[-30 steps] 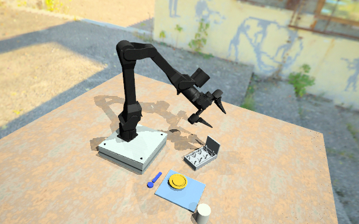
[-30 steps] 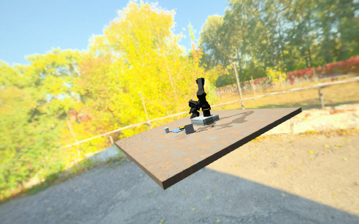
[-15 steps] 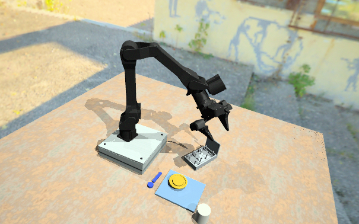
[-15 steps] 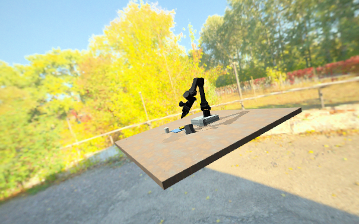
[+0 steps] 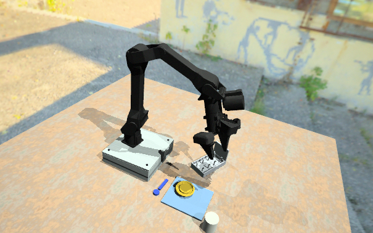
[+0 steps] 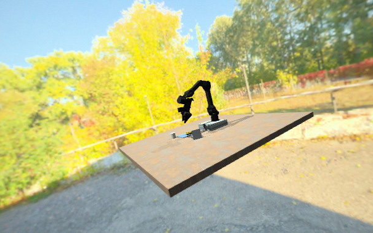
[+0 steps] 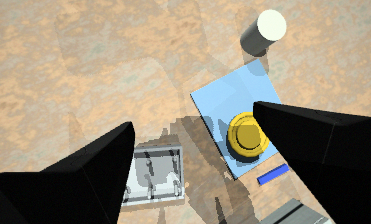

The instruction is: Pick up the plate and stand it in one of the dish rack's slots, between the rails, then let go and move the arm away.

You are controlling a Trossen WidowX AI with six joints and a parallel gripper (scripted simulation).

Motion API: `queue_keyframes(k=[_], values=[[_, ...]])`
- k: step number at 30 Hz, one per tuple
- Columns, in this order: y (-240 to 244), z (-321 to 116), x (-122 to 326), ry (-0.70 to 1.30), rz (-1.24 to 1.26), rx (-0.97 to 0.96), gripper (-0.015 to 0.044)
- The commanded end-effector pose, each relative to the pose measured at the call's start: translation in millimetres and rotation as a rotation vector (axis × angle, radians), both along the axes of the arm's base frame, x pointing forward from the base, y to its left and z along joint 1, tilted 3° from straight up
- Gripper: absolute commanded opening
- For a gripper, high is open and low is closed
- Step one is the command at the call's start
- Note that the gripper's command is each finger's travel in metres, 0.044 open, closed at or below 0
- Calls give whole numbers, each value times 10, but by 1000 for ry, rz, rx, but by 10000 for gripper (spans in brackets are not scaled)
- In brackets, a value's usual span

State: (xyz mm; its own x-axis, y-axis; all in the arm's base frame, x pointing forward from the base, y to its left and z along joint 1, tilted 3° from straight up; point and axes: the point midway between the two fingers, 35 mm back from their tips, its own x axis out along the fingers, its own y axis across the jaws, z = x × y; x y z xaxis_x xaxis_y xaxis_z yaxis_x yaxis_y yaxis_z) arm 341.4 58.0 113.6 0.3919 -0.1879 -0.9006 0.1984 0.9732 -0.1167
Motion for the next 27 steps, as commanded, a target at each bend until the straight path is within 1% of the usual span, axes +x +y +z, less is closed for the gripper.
queue_keyframes(k=[1, 7, 13, 21, 23, 27], values=[[-287, 61, -42, 122, 60, -14, 400], [-698, 185, -203, 291, 152, 14, 400], [-1053, 356, -435, 427, 251, 98, 400], [-1128, 404, -499, 452, 275, 125, 400], [-1125, 313, -477, 452, 275, 125, 400], [-1091, -251, -414, 451, 275, 125, 400]])
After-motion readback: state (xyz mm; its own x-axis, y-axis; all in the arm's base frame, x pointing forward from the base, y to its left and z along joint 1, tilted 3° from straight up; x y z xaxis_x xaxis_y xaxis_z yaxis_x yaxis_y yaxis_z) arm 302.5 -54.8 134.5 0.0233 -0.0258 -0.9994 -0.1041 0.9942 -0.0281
